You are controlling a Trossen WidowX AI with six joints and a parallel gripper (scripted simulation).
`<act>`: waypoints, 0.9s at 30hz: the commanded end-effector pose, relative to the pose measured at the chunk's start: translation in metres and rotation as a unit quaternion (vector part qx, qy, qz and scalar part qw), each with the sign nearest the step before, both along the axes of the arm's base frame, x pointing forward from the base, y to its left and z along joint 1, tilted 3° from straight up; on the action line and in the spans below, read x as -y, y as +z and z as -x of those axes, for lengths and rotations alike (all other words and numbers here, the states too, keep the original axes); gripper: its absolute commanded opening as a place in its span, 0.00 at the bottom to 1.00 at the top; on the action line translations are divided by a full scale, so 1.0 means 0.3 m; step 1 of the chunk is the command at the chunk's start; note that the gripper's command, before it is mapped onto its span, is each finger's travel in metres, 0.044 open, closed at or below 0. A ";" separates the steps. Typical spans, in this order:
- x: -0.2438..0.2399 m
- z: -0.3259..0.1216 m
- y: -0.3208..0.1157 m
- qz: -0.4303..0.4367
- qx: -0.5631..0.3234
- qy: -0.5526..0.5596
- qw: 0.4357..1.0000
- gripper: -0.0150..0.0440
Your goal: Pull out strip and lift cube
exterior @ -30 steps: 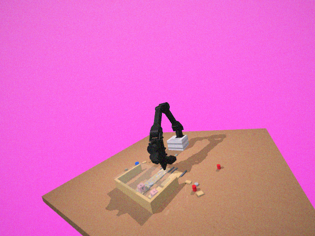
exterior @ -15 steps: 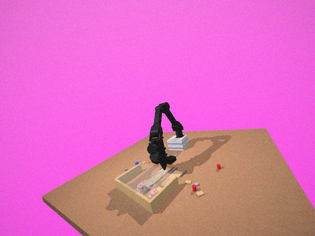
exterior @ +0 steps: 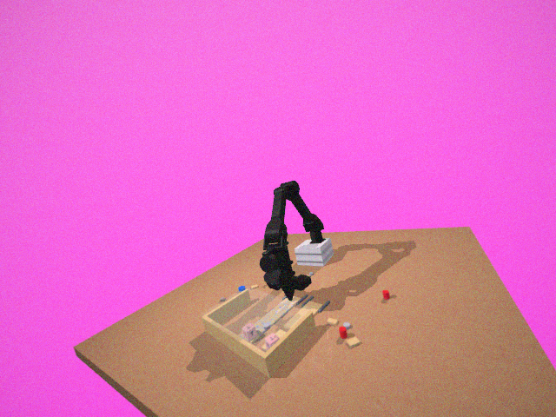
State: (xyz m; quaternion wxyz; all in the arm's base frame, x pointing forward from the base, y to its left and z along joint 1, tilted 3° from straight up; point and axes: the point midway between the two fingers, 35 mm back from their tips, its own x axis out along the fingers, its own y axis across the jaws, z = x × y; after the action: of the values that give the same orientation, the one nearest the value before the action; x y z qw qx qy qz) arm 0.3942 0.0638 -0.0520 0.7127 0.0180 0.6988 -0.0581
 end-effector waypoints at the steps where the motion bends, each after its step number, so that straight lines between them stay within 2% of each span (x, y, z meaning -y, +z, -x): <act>1: -0.004 0.009 -0.011 -0.003 0.000 -0.002 1.000 0.25; 27: -0.018 0.142 -0.019 -0.003 -0.002 -0.002 1.000 0.25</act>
State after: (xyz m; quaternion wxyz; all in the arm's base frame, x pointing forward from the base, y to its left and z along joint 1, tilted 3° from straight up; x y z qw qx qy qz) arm 0.3618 0.0683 -0.0529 0.7189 0.0207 0.6925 -0.0572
